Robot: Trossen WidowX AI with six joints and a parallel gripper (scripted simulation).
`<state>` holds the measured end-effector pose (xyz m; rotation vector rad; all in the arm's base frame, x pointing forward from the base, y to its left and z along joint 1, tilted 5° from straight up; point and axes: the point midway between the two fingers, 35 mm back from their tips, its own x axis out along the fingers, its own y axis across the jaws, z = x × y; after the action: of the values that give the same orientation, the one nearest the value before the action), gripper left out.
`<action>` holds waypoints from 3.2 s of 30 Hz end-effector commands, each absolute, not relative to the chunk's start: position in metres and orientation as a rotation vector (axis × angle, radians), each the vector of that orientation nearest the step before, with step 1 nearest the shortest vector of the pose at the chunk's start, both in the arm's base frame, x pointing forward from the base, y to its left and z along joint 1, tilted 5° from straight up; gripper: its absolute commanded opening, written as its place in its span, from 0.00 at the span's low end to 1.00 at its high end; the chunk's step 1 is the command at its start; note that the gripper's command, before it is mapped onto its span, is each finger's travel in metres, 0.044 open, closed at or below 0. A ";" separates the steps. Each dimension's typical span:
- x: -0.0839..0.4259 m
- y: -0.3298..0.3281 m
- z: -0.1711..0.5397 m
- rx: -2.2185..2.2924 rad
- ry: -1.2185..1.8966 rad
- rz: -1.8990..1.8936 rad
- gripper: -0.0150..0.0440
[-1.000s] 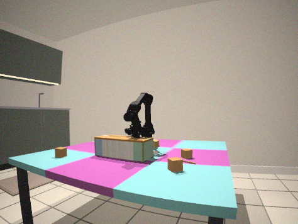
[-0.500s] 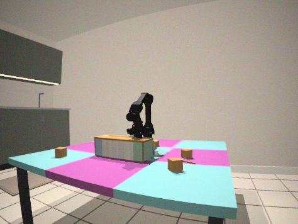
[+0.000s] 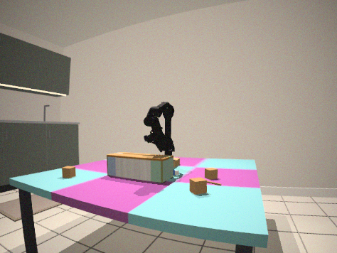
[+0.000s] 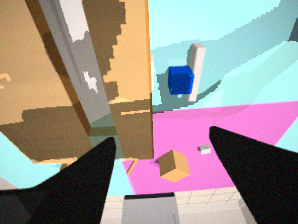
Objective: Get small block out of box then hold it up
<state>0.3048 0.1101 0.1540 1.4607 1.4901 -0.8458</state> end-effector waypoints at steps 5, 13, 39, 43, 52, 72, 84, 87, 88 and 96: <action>0.288 0.122 0.156 1.069 1.531 -0.446 0.74; 0.281 0.128 0.155 0.367 1.444 0.127 0.74; 0.267 0.140 0.159 -1.307 0.815 1.104 0.74; 0.266 0.141 0.160 -1.517 0.699 1.200 0.74; 0.263 0.144 0.163 -1.989 0.402 1.388 0.74; 0.258 0.147 0.167 -2.641 -0.128 1.610 0.74; 0.258 0.147 0.167 -2.641 -0.128 1.610 0.74; 0.261 0.149 0.156 -2.641 -0.128 1.610 0.74; 0.264 0.151 0.143 -2.641 -0.129 1.609 0.74; 0.267 0.153 0.073 -2.641 -0.128 1.610 0.74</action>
<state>0.2659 0.1528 0.0851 2.7066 0.1240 -1.6796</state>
